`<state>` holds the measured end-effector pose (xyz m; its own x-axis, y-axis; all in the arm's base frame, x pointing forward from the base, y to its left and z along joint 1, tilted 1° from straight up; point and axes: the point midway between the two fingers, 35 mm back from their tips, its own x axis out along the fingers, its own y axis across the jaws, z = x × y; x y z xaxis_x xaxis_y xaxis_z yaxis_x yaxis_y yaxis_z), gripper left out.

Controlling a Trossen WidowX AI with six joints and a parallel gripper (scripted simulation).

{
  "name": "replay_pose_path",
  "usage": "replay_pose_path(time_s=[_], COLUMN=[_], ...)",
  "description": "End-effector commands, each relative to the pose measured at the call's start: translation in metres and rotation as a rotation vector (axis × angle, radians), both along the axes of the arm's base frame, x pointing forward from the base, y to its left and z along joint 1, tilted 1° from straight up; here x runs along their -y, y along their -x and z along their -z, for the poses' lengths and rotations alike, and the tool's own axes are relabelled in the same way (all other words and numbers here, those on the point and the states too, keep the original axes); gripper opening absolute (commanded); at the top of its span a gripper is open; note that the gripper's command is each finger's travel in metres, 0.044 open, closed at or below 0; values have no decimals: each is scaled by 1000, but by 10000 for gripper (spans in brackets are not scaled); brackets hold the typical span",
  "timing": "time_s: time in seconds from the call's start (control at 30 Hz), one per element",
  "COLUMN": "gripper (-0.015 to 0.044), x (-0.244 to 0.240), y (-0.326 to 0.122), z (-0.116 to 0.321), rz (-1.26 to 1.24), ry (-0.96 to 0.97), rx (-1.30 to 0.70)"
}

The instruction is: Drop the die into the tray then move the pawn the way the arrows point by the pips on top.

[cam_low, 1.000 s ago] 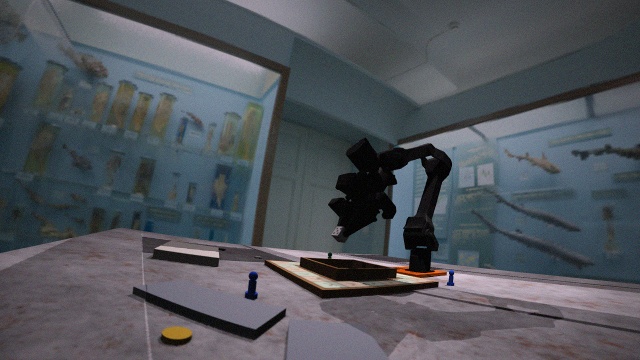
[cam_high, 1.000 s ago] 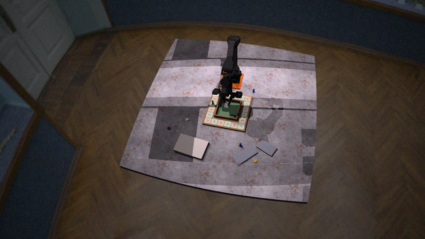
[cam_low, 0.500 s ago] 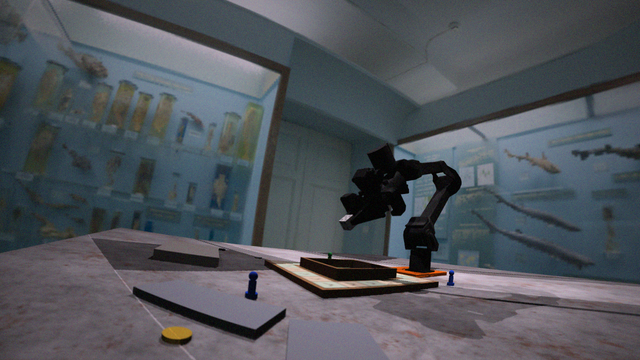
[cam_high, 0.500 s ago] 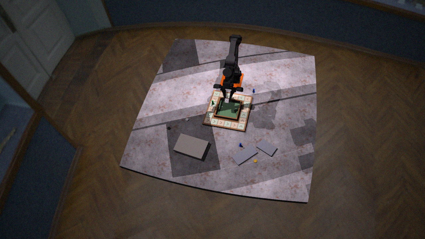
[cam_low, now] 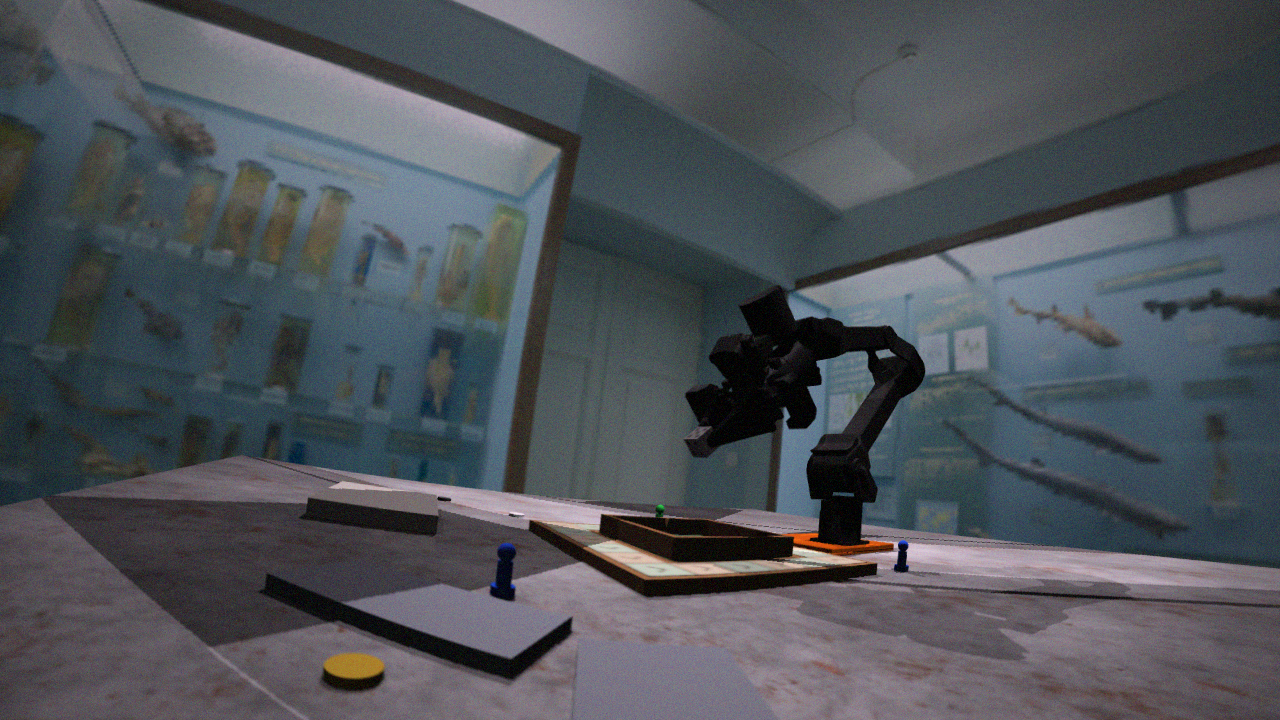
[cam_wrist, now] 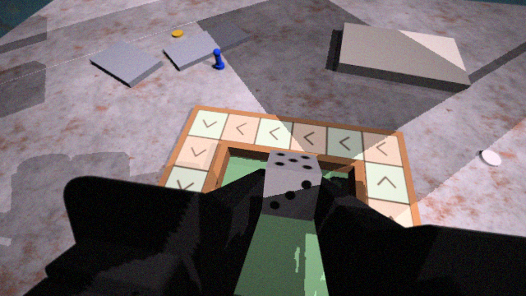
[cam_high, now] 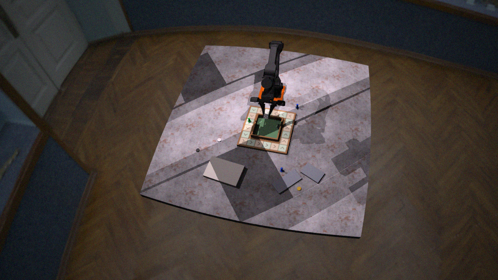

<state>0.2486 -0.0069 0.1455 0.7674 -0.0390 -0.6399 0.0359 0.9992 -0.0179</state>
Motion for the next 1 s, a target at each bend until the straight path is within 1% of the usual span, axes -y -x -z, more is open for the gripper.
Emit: replay_pose_path(time_s=[0.0,0.3,0.47,0.57,0.63,0.97], gripper=[0,236,368,440,440,440], x=[0,0,-1,-1,-1,1], y=[0,0,0,0,-2,-18], z=[0,-2,-38,-40,-36,-6], rz=[0,0,5,5,6,14], ry=[0,0,0,0,-1,-20], rx=[1,0,-4,-13,-82,-611])
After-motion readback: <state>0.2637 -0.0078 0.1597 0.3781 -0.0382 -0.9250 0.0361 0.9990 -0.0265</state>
